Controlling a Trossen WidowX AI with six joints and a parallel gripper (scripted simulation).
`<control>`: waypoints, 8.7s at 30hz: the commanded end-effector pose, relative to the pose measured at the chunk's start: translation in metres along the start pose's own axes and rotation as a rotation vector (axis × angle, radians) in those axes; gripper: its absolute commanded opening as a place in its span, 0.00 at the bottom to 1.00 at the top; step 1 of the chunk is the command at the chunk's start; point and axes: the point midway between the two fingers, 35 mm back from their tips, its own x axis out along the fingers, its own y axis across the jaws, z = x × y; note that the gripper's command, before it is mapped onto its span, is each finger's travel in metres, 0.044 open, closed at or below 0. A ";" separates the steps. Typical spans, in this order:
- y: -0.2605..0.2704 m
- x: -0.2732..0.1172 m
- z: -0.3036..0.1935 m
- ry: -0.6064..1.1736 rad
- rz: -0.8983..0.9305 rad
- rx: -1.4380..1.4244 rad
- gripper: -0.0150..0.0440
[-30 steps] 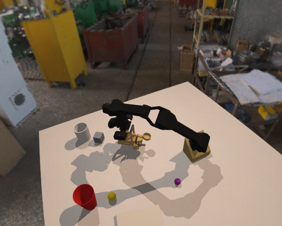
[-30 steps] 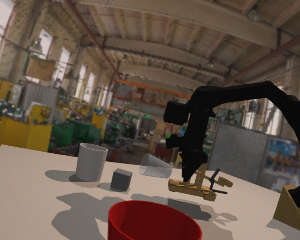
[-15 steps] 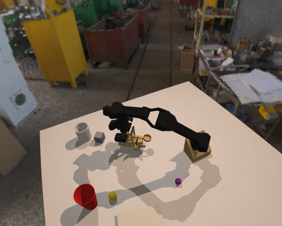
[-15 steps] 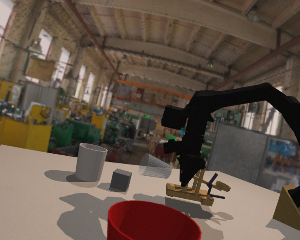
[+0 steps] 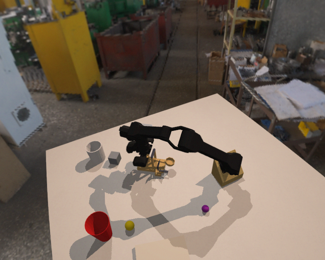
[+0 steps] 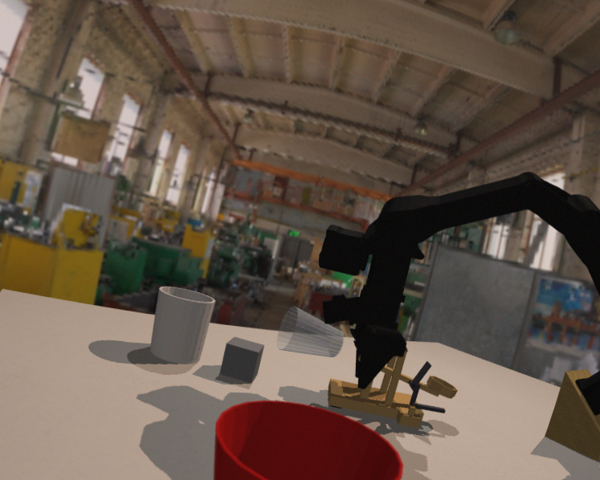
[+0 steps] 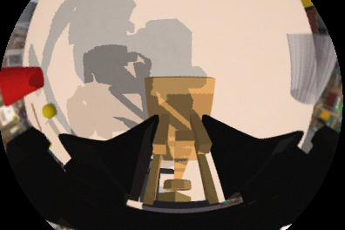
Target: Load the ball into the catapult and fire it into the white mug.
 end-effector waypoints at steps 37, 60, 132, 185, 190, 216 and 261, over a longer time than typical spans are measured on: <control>-0.002 -0.082 0.002 -0.005 0.002 0.010 1.00; 0.159 -0.118 -0.085 -0.062 -0.040 -0.235 0.76; 0.214 0.028 -0.321 0.007 0.026 -0.625 0.44; 0.196 -0.103 -0.276 0.039 -0.009 -0.513 0.25; 0.185 -0.105 -0.259 0.058 -0.020 -0.459 0.25; 0.122 -0.102 -0.178 0.173 -0.032 -0.236 0.25; -0.001 -0.041 -0.123 0.347 0.008 0.010 0.25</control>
